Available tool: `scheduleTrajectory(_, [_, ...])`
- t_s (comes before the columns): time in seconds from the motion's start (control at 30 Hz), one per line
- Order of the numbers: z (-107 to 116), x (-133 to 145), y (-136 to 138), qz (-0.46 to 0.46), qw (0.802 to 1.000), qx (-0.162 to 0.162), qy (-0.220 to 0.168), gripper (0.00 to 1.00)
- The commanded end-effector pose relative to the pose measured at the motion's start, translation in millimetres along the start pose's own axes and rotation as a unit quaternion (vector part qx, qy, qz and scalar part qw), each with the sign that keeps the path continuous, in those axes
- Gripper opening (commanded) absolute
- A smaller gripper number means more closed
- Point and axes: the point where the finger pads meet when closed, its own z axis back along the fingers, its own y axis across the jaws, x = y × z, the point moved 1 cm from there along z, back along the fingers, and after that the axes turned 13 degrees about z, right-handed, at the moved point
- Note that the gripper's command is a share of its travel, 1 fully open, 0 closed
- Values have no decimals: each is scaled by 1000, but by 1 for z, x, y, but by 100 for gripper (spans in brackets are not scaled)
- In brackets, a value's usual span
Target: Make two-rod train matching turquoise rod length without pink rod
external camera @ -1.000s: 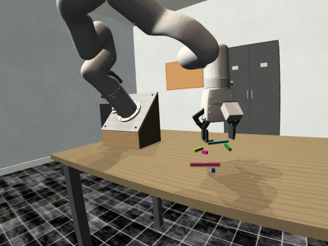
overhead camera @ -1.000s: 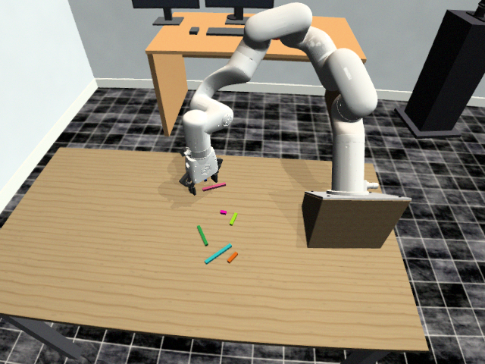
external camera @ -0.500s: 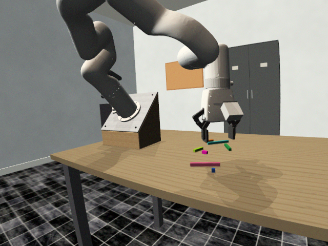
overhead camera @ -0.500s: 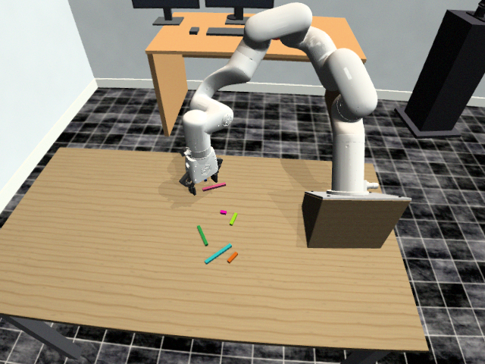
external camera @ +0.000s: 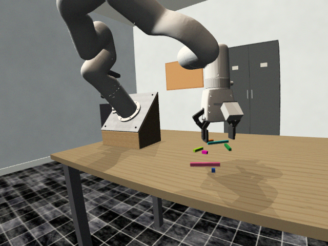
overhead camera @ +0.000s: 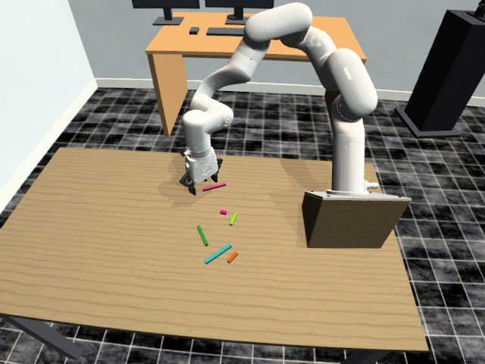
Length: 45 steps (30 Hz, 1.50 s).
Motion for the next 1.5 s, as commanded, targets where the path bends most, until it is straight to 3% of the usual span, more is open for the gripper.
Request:
scheduleTrajectory(0.0, [1,0,-1,2,1000,-1,1,100])
scheduleTrajectory(0.1, [4,25,-6,87,996,-2,1,100])
scheduleTrajectory(0.3, [6,42,-9,145,989,-2,1,100])
scheduleTrajectory(0.33, [7,57,-10,196,981,-2,1,100])
scheduleTrajectory(0.63, [10,94,-11,320,947,-1,1,100])
scheduleTrajectory(0.67, [10,94,-11,320,947,-1,1,24])
scheduleTrajectory(1.47, [10,94,-11,320,947,-1,1,24])
